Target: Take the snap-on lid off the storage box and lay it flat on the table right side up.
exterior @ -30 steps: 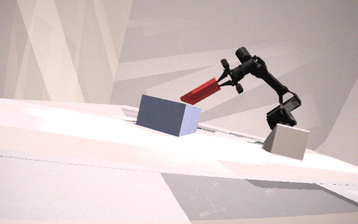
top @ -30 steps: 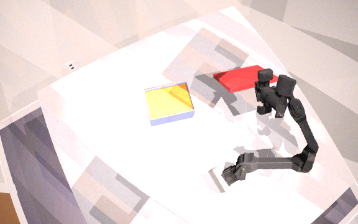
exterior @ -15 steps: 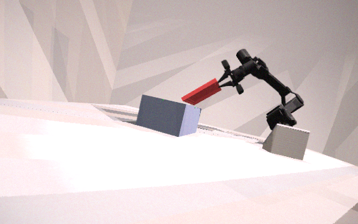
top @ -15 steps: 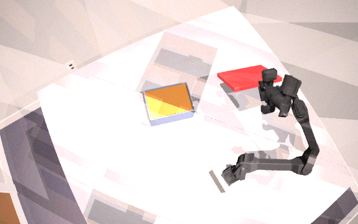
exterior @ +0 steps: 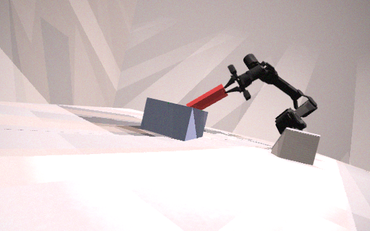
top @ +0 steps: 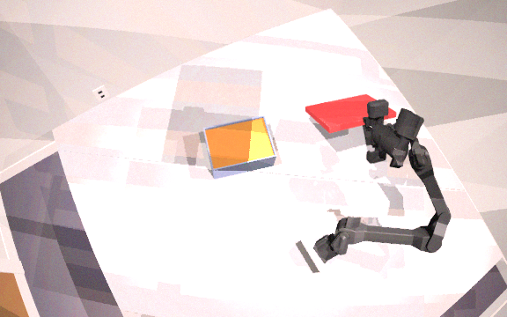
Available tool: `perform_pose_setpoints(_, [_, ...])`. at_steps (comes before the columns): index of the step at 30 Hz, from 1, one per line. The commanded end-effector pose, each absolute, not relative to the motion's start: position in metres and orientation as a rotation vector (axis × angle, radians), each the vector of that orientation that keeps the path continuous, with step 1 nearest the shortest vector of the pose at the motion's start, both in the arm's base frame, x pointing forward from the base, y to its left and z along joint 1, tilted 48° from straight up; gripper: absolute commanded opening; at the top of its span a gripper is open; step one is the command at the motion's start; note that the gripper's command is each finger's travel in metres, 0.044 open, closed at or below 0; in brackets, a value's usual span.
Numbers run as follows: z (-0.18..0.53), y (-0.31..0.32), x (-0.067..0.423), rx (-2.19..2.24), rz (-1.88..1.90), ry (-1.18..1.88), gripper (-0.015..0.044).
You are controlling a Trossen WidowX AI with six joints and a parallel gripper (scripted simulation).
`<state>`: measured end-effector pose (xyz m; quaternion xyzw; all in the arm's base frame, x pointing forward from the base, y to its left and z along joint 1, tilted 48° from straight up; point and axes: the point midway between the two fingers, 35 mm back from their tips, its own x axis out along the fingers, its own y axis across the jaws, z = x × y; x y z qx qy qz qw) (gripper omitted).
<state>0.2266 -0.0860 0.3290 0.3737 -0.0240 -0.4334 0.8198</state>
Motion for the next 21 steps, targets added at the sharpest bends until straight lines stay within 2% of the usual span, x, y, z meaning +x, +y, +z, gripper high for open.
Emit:
perform_pose_setpoints(1, [0.329,-0.087,0.225,0.806,-0.907,-0.057,0.0])
perform_pose_setpoints(21, [0.319,-0.099,0.223,0.807,-0.906,-0.059,0.0])
